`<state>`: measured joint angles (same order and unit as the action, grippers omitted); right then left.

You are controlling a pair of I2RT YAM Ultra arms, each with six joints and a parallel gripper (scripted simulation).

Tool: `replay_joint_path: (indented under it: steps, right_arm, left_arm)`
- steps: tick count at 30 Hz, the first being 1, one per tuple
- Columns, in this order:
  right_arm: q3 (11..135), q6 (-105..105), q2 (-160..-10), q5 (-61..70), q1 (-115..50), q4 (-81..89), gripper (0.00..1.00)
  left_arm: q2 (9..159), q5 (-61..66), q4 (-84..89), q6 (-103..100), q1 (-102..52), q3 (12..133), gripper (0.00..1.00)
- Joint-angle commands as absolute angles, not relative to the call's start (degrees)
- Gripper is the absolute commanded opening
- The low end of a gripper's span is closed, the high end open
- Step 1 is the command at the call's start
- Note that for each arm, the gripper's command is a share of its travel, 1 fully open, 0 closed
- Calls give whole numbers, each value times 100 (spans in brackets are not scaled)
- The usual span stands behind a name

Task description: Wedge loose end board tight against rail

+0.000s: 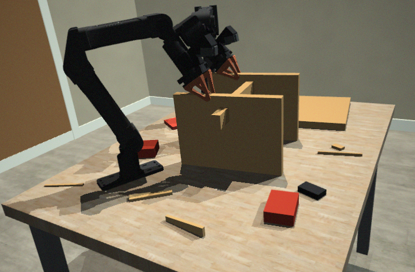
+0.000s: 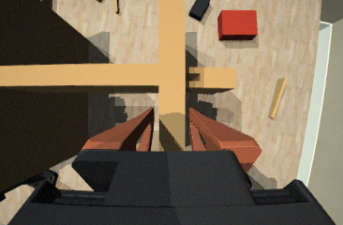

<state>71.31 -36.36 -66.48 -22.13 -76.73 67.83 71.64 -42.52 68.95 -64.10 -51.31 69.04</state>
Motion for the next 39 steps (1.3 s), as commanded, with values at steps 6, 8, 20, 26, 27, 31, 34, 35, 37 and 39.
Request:
replay_joint_path:
  steps: [6,8,20,26,27,31,34,35,37,39]
  right_arm:
    - [7453,-3614,-6537,-2257,-7687,6789,40]
    - [7766,-3599,-6785,-2257,-7684,7267,40]
    - [9064,-3622,-7173,-2261,-7683,8147,40]
    - [9338,-3638,-7097,-2261,-7671,8204,40]
    - [9291,-3639,-7071,-2262,-7670,8184,40]
    - [9096,-3637,-7071,-2261,-7669,7986,40]
    - [9276,-3636,-7032,-2263,-7656,8059,40]
    - [9385,-3636,-6994,-2263,-7654,8043,40]
    - [9399,-3637,-7076,-2264,-7654,8009,40]
    - [9402,-3638,-7125,-2264,-7654,7993,40]
  left_arm:
    - [7007,-4414,6756,-6353,-5133,6982,0]
    - [7007,-4414,6756,-6353,-5133,6982,0]
    - [7007,-4414,6756,-6353,-5133,6982,0]
    - [7007,-4414,6756,-6353,-5133,6982,0]
    - [7007,-4414,6756,-6353,-5133,6982,0]
    - [7007,-4414,6756,-6353,-5133,6982,0]
    - [7007,-4414,6756,-6353,-5133,6982,0]
    - [7007,-4414,6756,-6353,-5133,6982,0]
    - [7007,-4414,6756,-6353,-5133,6982,0]
    - [7007,-4414,6756,-6353,-5133,6982,0]
